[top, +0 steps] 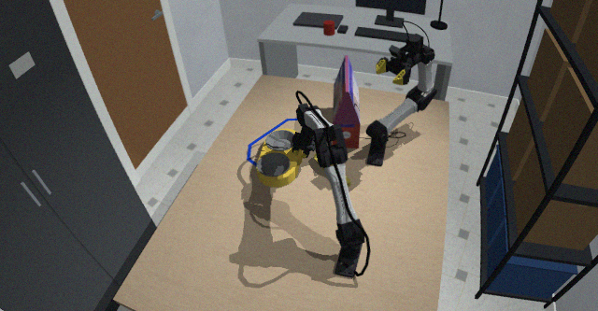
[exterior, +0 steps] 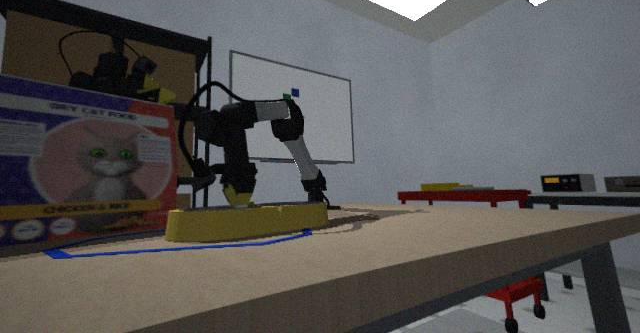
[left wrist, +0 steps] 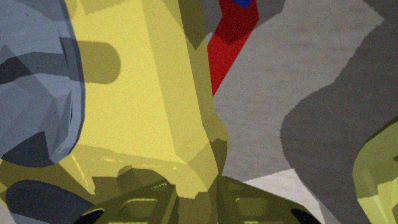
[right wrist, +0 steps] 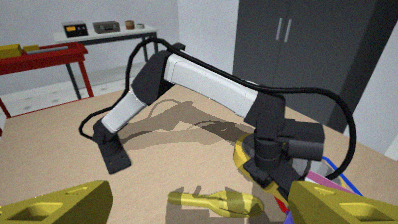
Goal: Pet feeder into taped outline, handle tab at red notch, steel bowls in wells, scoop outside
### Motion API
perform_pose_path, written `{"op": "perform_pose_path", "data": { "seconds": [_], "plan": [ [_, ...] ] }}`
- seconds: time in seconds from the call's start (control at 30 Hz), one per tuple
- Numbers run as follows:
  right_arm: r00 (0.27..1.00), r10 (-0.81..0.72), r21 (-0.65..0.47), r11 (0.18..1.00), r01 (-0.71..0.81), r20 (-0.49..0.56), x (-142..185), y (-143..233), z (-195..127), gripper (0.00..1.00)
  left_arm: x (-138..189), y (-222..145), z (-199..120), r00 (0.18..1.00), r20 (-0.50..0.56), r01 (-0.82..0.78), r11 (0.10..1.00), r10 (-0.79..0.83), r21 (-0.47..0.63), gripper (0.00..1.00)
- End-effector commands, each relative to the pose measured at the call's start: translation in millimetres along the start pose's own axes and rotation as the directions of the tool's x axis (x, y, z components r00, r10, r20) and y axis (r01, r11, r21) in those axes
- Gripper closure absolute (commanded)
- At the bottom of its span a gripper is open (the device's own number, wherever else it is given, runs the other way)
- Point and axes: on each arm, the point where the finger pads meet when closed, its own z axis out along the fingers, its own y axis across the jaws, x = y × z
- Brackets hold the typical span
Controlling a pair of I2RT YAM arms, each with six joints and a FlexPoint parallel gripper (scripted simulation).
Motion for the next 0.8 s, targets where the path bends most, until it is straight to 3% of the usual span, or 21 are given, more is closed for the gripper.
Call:
{"op": "perform_pose_path", "data": {
  "seconds": [0.0, 0.77],
  "plan": [
    [1.0, -0.001, 0.0, 1.0, 0.001, -0.003, -2, 0, 3, 0.12, -23, 0, 5, 0.994, 0.057, -0.094, 0.995, 0.095, -0.019, 0.94],
    [1.0, -0.001, 0.0, 1.0, 0.001, -0.003, -2, 0, 3, 0.12, -39, 10, 9, 0.943, 0.109, -0.313, 0.95, 0.313, -0.024, 0.94]
  ]
}}
